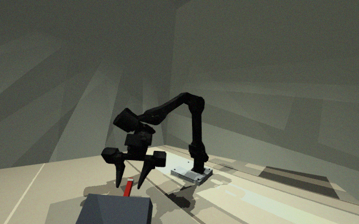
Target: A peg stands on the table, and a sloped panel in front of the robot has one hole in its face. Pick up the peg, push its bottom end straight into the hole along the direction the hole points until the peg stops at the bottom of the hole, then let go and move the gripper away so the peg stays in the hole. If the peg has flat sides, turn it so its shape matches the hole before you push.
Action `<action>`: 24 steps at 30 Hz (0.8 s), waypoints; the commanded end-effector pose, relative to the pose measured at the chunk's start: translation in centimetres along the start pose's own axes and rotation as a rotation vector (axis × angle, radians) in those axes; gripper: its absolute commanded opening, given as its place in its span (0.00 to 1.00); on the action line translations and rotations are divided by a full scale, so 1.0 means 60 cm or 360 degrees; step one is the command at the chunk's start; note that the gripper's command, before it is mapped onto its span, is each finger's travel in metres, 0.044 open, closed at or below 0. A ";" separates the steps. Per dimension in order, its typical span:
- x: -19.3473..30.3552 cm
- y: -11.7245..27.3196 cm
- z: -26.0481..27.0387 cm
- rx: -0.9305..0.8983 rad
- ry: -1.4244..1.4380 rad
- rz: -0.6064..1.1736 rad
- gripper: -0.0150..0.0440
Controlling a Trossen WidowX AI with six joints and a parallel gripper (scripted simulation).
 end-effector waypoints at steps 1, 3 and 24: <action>0.000 0.001 0.000 0.0001 0.0001 0.0000 0.83; 0.000 0.004 -0.001 0.0002 0.0000 0.0001 0.92; 0.002 0.078 -0.008 0.0006 -0.0011 0.0020 1.00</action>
Point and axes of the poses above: the point midway between the two fingers, 35 mm back from their tips, its own y axis back along the fingers, its own z axis across the jaws, x = y × z, the point moved 7 cm from there along y, back along the fingers, and after that the axes turned 12 degrees about -y, right-handed, at the moved point
